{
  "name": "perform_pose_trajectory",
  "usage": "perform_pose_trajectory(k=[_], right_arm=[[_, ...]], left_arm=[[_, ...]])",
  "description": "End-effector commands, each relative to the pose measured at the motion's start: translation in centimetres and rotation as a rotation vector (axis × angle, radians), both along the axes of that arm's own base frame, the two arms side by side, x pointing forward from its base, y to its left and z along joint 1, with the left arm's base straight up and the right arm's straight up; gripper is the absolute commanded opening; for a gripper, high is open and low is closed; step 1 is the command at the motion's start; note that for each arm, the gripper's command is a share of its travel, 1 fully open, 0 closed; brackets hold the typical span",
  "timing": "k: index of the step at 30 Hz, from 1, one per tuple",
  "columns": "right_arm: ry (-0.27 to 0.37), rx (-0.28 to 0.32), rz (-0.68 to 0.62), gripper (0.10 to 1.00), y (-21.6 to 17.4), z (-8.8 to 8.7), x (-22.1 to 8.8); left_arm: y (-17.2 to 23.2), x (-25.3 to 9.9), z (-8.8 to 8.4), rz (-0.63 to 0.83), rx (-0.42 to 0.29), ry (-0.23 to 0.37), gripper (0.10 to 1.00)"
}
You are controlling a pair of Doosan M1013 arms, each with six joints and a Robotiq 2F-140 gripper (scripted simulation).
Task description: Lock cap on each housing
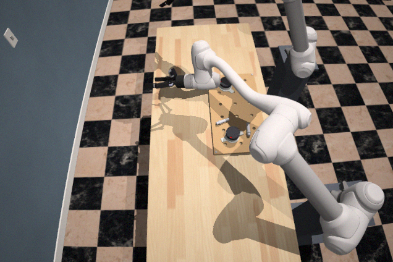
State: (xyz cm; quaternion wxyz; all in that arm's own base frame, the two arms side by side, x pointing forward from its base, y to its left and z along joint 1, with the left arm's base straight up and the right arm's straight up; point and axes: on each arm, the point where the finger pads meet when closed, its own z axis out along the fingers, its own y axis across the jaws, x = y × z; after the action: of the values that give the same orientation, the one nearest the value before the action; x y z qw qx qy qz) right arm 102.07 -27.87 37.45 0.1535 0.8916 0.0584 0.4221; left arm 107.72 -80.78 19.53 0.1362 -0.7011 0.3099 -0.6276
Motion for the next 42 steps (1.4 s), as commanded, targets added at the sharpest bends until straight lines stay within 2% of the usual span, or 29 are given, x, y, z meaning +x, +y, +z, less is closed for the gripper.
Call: perform_pose_trajectory(k=[1,18,19,42], right_arm=[[-0.002,0.000,0.000,1.000,0.00,0.14,0.01],[-0.002,0.000,0.000,1.000,0.00,0.14,0.01],[-0.002,0.000,0.000,1.000,0.00,0.14,0.01],[-0.002,0.000,0.000,1.000,0.00,0.14,0.01]], left_arm=[[-0.01,0.01,0.24,0.000,-0.001,-0.002,1.000],[-0.01,0.01,0.24,0.000,-0.001,-0.002,1.000],[-0.01,0.01,0.24,0.000,-0.001,-0.002,0.339],[-0.01,0.01,0.24,0.000,-0.001,-0.002,0.339]])
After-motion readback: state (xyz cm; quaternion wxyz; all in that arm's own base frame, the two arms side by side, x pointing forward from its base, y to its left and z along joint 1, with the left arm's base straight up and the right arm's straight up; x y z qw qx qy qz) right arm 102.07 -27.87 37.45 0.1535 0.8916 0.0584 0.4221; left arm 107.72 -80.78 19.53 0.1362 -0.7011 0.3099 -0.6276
